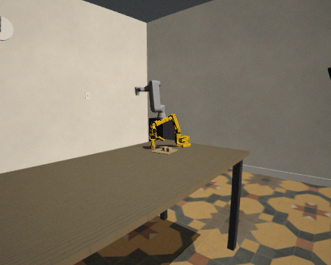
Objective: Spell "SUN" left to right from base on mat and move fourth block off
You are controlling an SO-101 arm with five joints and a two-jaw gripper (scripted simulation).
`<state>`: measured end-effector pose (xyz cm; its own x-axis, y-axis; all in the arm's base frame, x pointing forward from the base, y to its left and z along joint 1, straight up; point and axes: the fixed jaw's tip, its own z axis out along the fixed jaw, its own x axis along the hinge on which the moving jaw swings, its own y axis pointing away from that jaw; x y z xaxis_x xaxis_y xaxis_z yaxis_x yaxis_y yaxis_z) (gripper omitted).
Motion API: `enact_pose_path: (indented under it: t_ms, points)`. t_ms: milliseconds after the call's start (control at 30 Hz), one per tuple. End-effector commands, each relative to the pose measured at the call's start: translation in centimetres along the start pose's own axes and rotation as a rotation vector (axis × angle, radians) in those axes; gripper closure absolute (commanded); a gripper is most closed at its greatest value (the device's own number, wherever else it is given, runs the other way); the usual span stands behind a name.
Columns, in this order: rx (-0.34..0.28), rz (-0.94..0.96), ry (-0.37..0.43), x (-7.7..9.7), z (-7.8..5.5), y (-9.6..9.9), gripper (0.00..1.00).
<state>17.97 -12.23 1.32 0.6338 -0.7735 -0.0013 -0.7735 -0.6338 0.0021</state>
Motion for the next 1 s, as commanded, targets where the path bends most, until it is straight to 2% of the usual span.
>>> enact_pose_path:
  t_ms: [0, 267, 600, 967]
  points:
    - [0.025, -0.001, 0.068, 0.9, -1.3, -0.5, 0.89]
    - [0.025, -0.001, 0.068, 0.9, -1.3, -0.5, 0.99]
    - [0.025, -0.001, 0.068, 0.9, -1.5, -0.5, 1.0]
    - [0.025, -0.001, 0.069, 1.0, -3.8, -0.3, 1.0]
